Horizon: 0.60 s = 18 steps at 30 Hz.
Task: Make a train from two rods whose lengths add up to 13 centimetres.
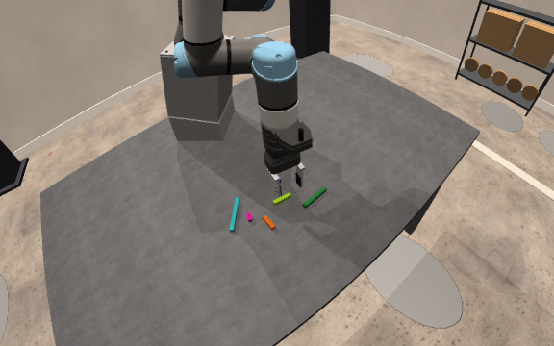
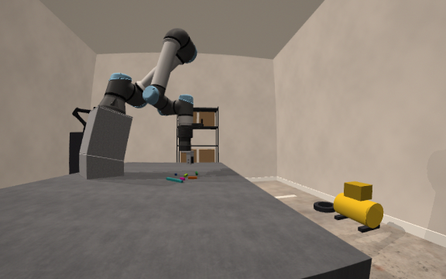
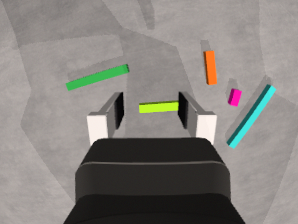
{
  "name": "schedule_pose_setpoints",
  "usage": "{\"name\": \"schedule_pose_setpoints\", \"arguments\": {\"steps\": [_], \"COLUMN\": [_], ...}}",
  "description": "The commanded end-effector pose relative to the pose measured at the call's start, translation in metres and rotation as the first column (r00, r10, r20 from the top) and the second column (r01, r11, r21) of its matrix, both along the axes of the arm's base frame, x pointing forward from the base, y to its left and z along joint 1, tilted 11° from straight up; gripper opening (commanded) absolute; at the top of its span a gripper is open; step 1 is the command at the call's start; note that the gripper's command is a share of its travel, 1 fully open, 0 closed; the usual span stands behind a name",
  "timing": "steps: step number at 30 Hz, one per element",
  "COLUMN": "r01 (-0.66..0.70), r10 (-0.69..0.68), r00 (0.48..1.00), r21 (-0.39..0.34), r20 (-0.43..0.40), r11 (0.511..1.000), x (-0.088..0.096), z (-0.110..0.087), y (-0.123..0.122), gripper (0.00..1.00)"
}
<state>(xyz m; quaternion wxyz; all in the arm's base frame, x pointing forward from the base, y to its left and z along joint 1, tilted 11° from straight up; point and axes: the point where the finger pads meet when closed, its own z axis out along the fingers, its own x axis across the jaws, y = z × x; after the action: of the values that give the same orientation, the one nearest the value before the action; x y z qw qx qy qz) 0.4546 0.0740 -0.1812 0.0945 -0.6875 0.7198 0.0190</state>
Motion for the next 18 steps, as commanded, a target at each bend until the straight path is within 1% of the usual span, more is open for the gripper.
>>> {"name": "schedule_pose_setpoints", "arguments": {"steps": [1,6,8,12,14,18], "r01": [0.134,0.298,0.298,0.445,0.498,0.607], "r10": [-0.134,-0.297,-0.297,-0.441,-0.494,-0.599], "r00": [0.991,0.954,0.954,0.894,0.865,0.792], "r21": [0.013,0.026,0.026,0.033,0.034,0.035], "r20": [-0.021,-0.051,-0.051,-0.081,-0.093,-0.118], "r11": [0.991,0.954,0.954,0.895,0.866,0.794], "x": [0.004,0.008,0.008,0.010,0.011,0.013], "z": [-0.001,-0.002,-0.002,-0.004,-0.004,-0.006], "y": [-0.009,-0.019,-0.019,-0.029,-0.032,-0.040], "gripper": [1.00,1.00,1.00,1.00,1.00,1.00]}}
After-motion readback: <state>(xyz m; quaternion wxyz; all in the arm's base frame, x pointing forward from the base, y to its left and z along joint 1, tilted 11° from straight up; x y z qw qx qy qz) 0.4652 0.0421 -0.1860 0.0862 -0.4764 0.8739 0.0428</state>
